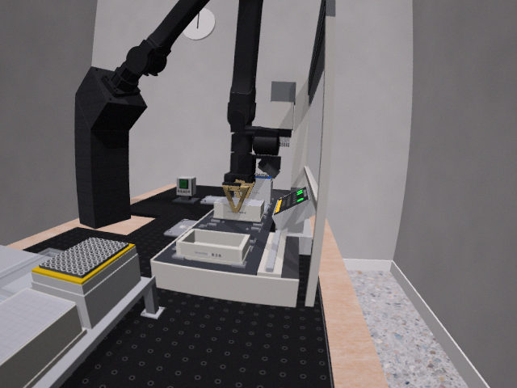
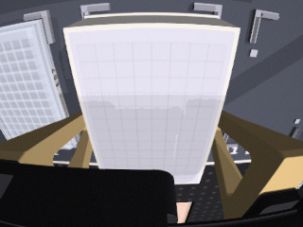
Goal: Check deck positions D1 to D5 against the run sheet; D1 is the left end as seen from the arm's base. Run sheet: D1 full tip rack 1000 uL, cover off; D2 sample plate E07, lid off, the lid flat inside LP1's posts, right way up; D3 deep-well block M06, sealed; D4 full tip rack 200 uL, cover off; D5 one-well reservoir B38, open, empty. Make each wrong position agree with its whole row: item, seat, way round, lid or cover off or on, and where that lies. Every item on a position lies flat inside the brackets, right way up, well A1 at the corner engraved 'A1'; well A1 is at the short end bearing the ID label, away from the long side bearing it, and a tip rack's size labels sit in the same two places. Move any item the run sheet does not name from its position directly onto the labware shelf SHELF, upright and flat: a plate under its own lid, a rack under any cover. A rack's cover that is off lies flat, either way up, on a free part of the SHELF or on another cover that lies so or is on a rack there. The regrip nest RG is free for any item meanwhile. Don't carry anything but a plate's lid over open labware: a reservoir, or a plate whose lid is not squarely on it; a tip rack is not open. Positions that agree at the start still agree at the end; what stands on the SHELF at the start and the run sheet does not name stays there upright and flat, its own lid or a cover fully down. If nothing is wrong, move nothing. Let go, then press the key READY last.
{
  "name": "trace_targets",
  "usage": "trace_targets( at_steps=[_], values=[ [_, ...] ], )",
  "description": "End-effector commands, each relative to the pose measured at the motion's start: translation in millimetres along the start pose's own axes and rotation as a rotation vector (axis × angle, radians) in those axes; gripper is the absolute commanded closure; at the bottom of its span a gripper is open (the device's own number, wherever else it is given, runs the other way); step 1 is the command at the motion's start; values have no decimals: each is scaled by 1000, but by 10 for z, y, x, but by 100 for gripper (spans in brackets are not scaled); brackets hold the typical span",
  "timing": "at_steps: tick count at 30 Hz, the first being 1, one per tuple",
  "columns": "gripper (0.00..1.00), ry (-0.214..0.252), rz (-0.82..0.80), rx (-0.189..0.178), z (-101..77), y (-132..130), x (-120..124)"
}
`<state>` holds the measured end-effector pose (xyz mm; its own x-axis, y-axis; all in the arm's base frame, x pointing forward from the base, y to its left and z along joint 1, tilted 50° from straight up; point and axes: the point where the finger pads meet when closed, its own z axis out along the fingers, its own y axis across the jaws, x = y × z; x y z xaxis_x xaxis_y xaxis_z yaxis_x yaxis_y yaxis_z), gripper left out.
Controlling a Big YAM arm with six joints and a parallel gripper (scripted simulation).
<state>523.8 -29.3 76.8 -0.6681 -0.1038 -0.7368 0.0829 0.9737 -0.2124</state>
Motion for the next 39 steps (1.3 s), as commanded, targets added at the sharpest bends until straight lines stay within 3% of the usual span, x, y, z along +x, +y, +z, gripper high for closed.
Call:
trace_targets(
  at_steps=[1,24,39],
  values=[
    [100,-25,-6,-5,2,34,-88],
    [100,-16,-2,1,93,-17,-47],
    [100,-16,0,-2,44,-2,-58]
  ],
)
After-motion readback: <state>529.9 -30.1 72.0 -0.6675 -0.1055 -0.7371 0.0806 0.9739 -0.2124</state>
